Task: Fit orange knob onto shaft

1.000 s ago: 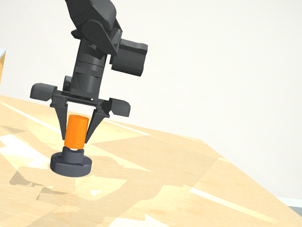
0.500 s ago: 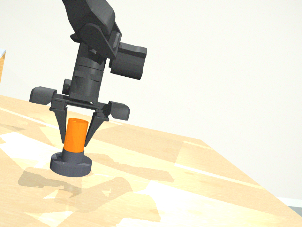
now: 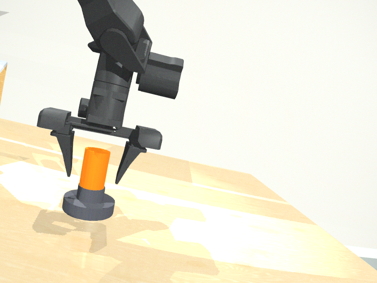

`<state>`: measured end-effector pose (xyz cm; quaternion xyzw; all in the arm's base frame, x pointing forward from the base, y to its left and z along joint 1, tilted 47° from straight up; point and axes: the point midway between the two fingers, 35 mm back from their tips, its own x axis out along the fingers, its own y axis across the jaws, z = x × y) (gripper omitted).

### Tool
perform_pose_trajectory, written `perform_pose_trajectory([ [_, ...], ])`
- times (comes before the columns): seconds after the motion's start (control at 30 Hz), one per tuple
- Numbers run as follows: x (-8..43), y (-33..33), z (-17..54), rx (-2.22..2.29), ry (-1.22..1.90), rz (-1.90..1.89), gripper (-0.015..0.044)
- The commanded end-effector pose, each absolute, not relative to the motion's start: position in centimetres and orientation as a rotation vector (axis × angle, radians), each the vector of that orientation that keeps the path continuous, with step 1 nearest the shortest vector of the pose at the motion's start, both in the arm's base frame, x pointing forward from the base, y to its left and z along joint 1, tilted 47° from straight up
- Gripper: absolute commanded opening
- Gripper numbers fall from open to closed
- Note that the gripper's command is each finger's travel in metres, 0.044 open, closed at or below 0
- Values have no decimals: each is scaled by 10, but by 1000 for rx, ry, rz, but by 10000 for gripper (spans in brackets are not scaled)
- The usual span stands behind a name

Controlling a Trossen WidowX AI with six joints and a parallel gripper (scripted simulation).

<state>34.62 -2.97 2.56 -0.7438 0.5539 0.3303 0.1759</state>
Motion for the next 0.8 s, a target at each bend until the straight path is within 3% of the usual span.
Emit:
perform_pose_trajectory([
  [0.0, 346, -30, 26, -2105, 1569, 934, 440],
  [0.23, 346, -27, 28, -2105, 1568, 935, 440],
  [0.43, 331, 37, 89, -2104, 1566, 940, 440],
  [0.77, 332, 41, 90, -2104, 1566, 939, 440],
])
